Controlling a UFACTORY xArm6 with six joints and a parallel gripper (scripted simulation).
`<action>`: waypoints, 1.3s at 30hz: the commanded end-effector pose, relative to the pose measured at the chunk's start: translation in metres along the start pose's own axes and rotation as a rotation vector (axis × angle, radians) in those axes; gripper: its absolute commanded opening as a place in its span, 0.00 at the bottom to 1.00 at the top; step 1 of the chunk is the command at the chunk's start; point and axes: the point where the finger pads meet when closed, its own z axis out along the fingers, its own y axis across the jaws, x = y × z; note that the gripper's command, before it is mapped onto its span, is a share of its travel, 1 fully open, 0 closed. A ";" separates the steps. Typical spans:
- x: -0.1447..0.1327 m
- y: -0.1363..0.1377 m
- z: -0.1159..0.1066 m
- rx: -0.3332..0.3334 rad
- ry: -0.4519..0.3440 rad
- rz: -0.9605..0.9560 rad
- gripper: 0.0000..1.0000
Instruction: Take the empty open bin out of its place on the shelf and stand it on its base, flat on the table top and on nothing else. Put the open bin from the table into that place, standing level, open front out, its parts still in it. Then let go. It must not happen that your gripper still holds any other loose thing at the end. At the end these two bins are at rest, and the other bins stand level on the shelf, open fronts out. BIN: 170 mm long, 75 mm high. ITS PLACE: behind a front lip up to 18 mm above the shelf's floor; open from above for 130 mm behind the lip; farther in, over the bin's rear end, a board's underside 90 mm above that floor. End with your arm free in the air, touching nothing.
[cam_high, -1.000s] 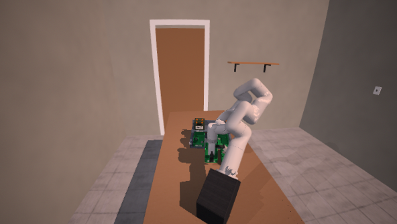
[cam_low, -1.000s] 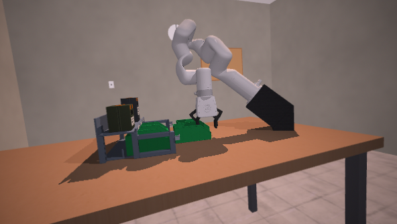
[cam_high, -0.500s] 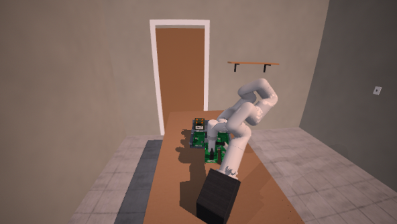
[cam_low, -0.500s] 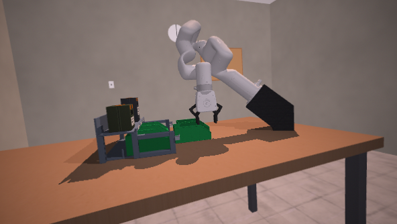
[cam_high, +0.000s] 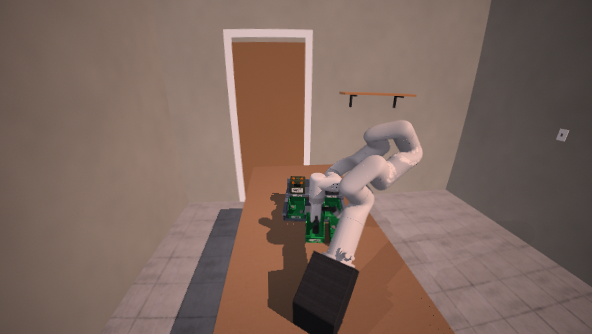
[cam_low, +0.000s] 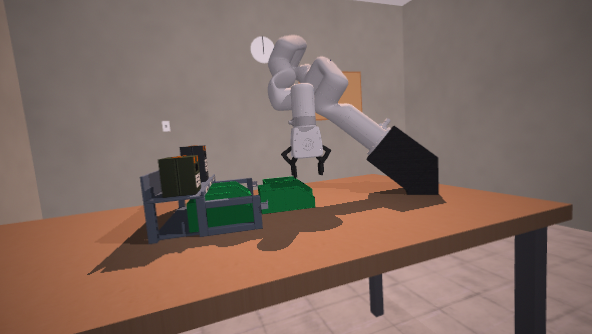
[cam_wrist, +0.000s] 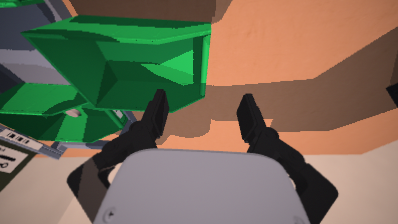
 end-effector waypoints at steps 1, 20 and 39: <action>0.001 -0.001 -0.009 0.001 0.002 0.001 0.95; 0.001 -0.001 -0.016 0.001 0.002 0.001 0.00; 0.001 -0.001 -0.016 0.001 0.002 0.001 0.00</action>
